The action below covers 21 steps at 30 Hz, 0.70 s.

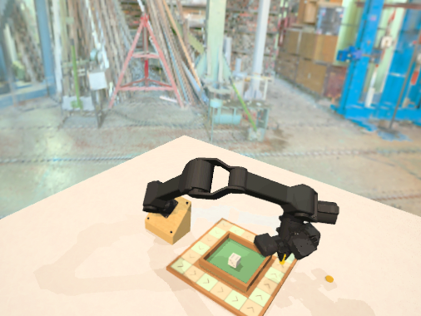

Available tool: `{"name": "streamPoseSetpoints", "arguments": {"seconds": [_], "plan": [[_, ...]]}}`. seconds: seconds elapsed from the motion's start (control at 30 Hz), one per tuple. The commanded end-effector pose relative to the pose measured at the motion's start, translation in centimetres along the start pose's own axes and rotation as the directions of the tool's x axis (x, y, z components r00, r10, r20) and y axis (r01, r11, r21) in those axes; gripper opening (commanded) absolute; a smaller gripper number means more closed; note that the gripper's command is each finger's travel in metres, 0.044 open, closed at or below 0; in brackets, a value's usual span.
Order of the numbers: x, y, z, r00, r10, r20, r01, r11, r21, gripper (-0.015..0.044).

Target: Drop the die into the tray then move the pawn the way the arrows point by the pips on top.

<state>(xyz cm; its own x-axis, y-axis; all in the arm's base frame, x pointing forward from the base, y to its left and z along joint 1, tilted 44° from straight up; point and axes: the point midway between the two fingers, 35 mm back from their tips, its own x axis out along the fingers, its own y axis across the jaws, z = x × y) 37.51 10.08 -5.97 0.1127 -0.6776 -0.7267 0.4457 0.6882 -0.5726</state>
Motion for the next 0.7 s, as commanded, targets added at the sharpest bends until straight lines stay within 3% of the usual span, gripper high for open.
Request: {"name": "streamPoseSetpoints", "arguments": {"seconds": [0.0,0.23,0.57,0.67], "plan": [[0.4,0.0,0.0,1.000,-0.001,0.005,0.001,1.000,-0.004,0.0000],[1.4,0.0,0.0,1.000,-0.001,0.006,0.001,1.000,-0.004,0.0000],[0.8,0.0,0.1,1.000,0.001,0.001,-0.001,1.000,0.001,0.0263],[-2.7,0.1,0.1,1.000,0.001,0.003,-0.001,1.000,-0.003,0.0341]]}}
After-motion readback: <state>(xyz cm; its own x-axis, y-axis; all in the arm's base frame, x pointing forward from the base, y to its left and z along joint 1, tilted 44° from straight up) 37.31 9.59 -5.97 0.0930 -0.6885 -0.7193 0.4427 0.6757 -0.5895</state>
